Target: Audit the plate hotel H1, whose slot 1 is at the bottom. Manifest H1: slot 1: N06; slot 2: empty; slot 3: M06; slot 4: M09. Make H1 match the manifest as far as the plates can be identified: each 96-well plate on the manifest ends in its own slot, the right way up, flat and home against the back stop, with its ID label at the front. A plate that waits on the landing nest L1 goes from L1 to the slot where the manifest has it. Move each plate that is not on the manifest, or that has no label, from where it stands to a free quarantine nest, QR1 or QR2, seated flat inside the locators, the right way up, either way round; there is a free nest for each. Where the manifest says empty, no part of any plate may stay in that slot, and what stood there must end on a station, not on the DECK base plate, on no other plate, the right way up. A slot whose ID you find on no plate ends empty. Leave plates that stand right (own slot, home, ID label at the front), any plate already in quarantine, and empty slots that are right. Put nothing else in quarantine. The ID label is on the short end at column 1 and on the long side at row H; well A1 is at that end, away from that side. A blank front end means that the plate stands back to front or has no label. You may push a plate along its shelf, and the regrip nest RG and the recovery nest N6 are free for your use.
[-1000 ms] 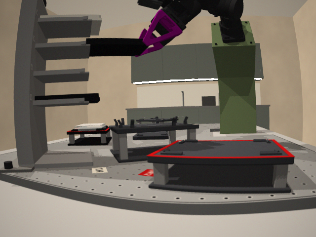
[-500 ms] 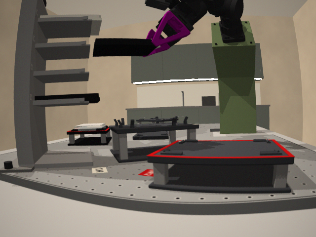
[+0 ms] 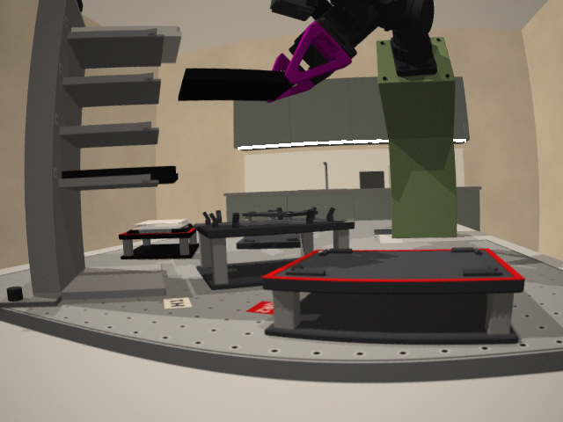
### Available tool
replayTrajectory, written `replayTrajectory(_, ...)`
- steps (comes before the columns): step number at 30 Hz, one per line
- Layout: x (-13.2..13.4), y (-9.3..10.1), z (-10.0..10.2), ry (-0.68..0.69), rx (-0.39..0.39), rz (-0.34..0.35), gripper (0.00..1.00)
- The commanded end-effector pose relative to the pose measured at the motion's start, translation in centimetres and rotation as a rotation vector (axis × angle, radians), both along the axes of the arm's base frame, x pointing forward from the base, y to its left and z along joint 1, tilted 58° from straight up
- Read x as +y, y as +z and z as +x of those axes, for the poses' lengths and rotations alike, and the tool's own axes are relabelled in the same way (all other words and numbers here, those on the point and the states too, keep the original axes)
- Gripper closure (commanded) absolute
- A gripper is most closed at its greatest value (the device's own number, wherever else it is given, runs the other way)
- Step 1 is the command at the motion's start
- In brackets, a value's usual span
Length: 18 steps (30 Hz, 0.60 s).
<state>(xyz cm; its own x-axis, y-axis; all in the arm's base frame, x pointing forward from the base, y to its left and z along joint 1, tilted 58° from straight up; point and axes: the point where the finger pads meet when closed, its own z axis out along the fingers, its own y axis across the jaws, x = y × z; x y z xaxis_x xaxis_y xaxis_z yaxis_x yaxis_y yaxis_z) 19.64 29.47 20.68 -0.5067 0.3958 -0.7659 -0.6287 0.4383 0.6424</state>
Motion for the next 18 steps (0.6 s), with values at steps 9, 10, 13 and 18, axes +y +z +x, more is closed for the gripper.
replayTrajectory(9, -0.1, -1.3, -1.2, 0.007, -0.008, -0.01, 0.14)
replayTrajectory(10, -0.1, -1.4, -1.3, 0.007, -0.007, -0.01, 0.14)
replayTrajectory(13, -0.1, -1.7, -1.6, 0.007, -0.007, -0.011, 0.14)
replayTrajectory(18, -0.2, -2.3, -2.1, 0.007, -0.006, -0.013, 0.14)
